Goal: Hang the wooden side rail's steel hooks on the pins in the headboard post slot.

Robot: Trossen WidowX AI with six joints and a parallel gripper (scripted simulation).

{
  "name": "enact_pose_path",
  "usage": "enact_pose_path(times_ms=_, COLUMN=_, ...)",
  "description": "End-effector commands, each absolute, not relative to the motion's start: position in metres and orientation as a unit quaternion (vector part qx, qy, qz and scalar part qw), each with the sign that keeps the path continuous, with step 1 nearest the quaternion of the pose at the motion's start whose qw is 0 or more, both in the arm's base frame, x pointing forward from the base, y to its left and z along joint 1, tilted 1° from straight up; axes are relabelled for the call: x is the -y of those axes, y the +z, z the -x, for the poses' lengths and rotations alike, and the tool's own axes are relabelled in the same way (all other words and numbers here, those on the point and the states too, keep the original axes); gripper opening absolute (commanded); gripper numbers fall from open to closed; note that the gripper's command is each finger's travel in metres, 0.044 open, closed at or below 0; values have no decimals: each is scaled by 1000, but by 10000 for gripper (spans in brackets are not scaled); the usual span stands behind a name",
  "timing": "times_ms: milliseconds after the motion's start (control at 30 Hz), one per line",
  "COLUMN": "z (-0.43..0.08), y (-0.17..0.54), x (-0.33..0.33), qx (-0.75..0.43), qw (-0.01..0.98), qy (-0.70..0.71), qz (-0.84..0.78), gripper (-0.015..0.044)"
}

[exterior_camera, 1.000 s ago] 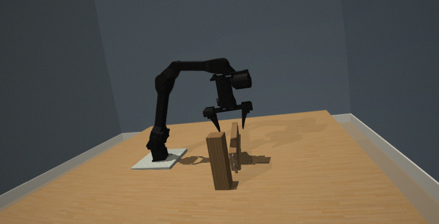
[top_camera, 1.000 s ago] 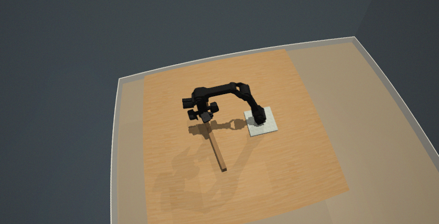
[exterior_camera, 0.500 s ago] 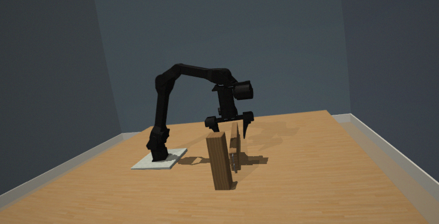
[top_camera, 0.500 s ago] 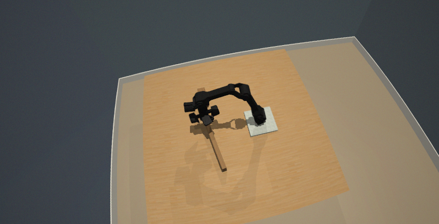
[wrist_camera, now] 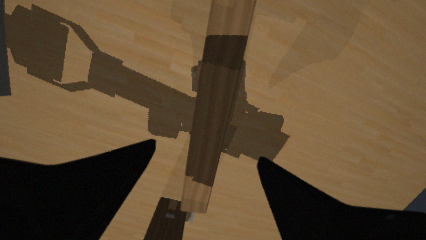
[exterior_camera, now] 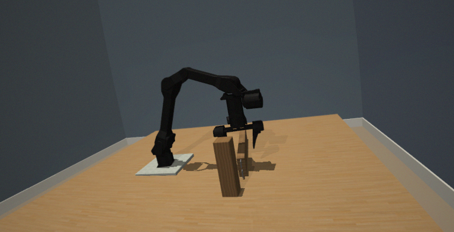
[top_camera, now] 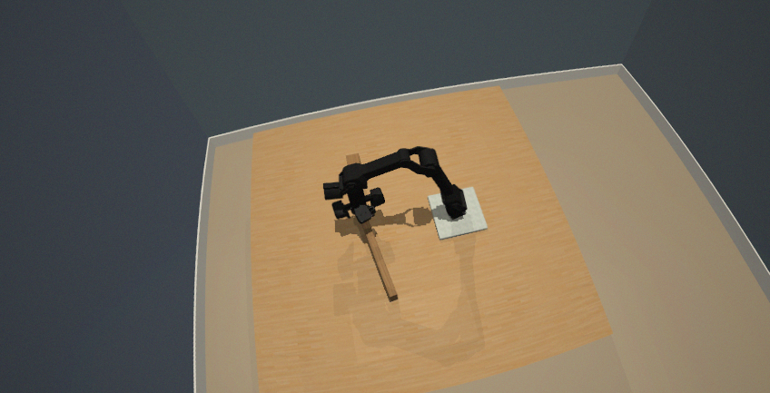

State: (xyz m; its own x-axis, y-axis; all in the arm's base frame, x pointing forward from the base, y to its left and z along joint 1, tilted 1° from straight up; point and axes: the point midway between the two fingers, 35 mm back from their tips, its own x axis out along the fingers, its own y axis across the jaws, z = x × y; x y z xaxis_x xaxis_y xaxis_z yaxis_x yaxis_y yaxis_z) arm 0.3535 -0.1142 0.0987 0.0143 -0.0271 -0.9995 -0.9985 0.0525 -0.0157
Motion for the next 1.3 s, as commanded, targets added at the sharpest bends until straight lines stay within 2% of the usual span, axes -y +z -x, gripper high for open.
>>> enact_pose_path(times_ms=0, z=-352, y=88, x=113, qx=-515, qw=509, qy=481, qz=494, gripper=440)
enact_pose_path(times_ms=1033, z=-350, y=46, x=113, qx=-515, qw=509, qy=481, qz=494, gripper=440)
enact_pose_path(times_ms=1267, z=-350, y=46, x=113, qx=-515, qw=509, qy=481, qz=494, gripper=256)
